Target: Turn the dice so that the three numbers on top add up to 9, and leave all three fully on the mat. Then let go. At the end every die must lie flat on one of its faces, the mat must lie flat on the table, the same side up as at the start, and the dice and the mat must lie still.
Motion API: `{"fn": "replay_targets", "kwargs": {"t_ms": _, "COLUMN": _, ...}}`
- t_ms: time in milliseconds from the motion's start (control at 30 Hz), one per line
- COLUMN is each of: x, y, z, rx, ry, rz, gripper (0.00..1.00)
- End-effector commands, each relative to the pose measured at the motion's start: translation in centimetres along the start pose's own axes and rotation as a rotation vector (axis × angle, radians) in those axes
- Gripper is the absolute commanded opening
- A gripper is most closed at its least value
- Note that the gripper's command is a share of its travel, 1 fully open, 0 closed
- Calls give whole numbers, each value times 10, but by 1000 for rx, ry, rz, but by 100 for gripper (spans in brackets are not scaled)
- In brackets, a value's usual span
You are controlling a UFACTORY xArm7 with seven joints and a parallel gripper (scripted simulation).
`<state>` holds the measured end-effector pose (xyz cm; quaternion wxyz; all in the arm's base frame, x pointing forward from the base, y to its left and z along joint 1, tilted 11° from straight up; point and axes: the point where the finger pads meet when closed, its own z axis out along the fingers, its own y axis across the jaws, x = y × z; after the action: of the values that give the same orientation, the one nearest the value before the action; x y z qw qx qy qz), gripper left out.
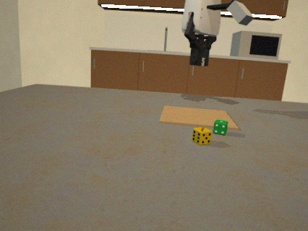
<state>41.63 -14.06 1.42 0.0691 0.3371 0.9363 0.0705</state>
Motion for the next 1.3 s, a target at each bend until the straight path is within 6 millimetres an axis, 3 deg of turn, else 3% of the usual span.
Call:
{"fn": "replay_targets", "kwargs": {"t_ms": 0, "x": 30, "y": 24, "z": -1, "rx": 7, "ry": 4, "rz": -172, "gripper": 15}}
{"fn": "replay_targets", "kwargs": {"t_ms": 133, "x": 42, "y": 32, "z": -1, "rx": 8, "ry": 5, "rz": -242, "gripper": 15}}
{"fn": "replay_targets", "kwargs": {"t_ms": 400, "x": 87, "y": 59, "z": -2, "rx": 6, "ry": 3, "rz": -496, "gripper": 15}}
{"fn": "replay_targets", "kwargs": {"t_ms": 500, "x": 91, "y": 61, "z": -2, "rx": 6, "ry": 2, "rz": -515, "gripper": 15}}
{"fn": "replay_targets", "kwargs": {"t_ms": 533, "x": 107, "y": 69, "z": -3, "rx": 3, "ry": -1, "rz": -609, "gripper": 15}}
{"fn": "replay_targets", "kwargs": {"t_ms": 600, "x": 115, "y": 73, "z": -3, "rx": 1, "ry": -3, "rz": -652, "gripper": 15}}
{"fn": "replay_targets", "kwargs": {"t_ms": 1267, "x": 117, "y": 74, "z": -1, "rx": 0, "ry": -3, "rz": -666, "gripper": 15}}
